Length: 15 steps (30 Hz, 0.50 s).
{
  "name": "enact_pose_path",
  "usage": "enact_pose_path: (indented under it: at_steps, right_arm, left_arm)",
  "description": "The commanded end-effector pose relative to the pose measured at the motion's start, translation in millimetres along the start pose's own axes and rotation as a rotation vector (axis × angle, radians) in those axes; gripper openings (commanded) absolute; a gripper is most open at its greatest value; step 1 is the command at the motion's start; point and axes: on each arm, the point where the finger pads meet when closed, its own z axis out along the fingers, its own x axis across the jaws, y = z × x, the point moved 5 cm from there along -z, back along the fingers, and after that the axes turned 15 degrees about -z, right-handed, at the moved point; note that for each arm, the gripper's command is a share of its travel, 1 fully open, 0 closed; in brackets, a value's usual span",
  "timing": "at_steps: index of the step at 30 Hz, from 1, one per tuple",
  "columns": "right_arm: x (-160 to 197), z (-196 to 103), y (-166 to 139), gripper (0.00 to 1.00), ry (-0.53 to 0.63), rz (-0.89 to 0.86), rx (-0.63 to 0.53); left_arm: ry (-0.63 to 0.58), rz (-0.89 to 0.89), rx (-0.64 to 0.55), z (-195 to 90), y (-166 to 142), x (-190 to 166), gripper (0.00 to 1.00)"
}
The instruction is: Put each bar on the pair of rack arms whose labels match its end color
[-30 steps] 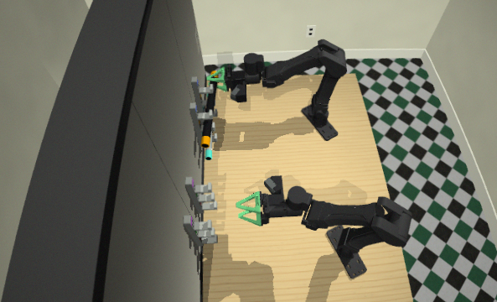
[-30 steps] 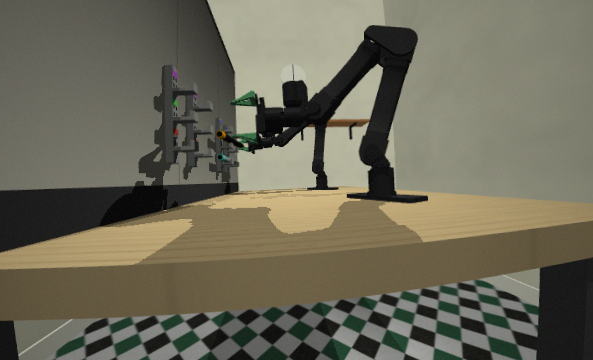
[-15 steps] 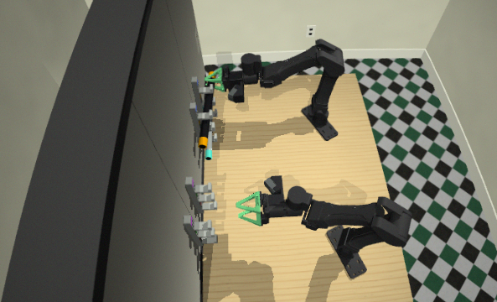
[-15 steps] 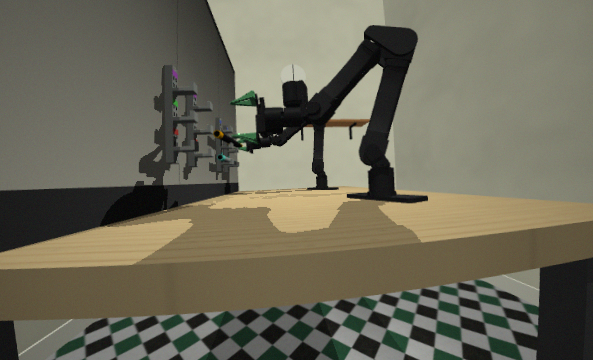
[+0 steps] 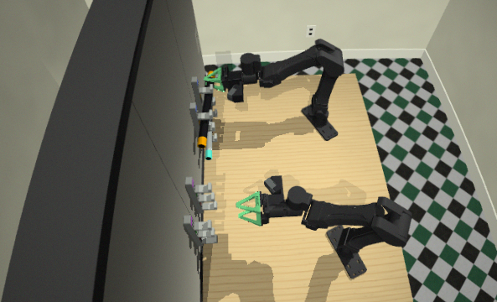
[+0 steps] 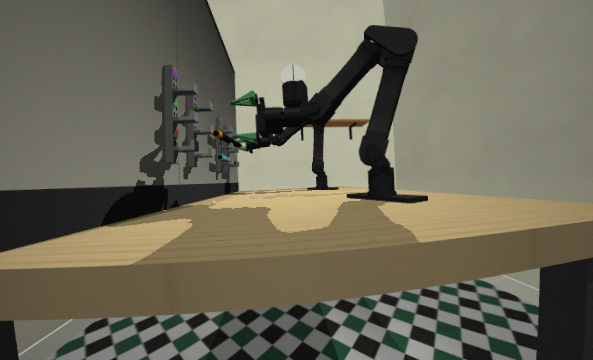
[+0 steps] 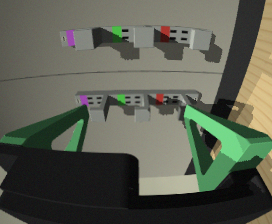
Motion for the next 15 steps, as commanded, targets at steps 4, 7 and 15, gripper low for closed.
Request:
enact_pose_path:
  at_steps: [4, 7, 15]
  right_arm:
    - [-29.8, 4.3, -4.6, 0.0, -0.083, 0.019, 0.017]
    - [-28.6, 4.4, -4.2, 0.0, -0.083, 0.019, 0.017]
    - [-25.3, 4.6, -3.0, 0.0, -0.083, 0.019, 0.017]
  left_arm:
    - [0.017, -0.009, -0.002, -3.5, -2.4, 6.3, 1.0]
    - [0.017, -0.009, -0.002, -3.5, -2.4, 6.3, 1.0]
    - [0.017, -0.009, -0.002, -3.5, -2.4, 6.3, 1.0]
